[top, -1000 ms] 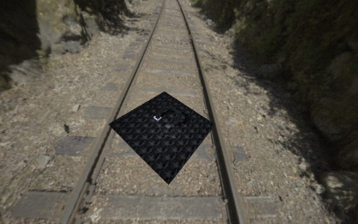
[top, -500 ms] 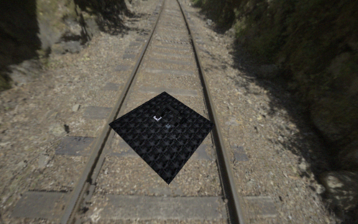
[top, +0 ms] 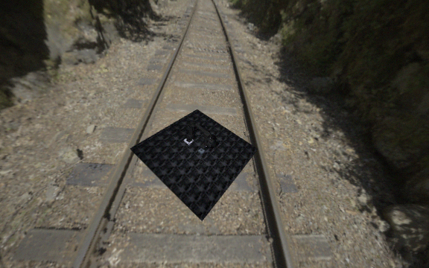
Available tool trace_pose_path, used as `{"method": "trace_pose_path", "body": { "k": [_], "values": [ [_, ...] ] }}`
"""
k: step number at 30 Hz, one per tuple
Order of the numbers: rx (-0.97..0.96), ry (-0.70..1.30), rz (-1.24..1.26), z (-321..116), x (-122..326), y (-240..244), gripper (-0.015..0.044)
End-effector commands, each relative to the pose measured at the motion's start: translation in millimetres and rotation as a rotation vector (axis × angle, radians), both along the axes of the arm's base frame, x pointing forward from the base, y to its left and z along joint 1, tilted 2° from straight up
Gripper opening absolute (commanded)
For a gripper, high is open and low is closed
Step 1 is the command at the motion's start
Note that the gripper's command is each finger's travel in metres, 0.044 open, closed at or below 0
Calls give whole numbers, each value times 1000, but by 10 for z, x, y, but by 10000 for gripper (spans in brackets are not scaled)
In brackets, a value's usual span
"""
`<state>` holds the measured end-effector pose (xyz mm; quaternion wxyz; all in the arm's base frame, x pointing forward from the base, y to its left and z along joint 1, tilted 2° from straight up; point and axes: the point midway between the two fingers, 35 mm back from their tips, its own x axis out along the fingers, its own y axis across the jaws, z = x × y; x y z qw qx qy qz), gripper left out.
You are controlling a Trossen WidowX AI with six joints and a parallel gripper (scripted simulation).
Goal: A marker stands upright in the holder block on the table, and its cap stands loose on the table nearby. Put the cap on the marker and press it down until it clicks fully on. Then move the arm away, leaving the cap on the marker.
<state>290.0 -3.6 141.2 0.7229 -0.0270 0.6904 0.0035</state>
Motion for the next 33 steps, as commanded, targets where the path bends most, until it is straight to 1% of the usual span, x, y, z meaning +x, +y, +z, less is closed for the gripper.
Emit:
{"method": "trace_pose_path", "body": {
  "k": [1,8,21,33],
  "values": [
    [2,0,7,43,-131,-106,0],
    [0,1,7,87,-322,-253,0],
    [0,1,7,-1,-321,-259,0],
    [0,1,7,-192,-302,-267,0]
  ]
}}
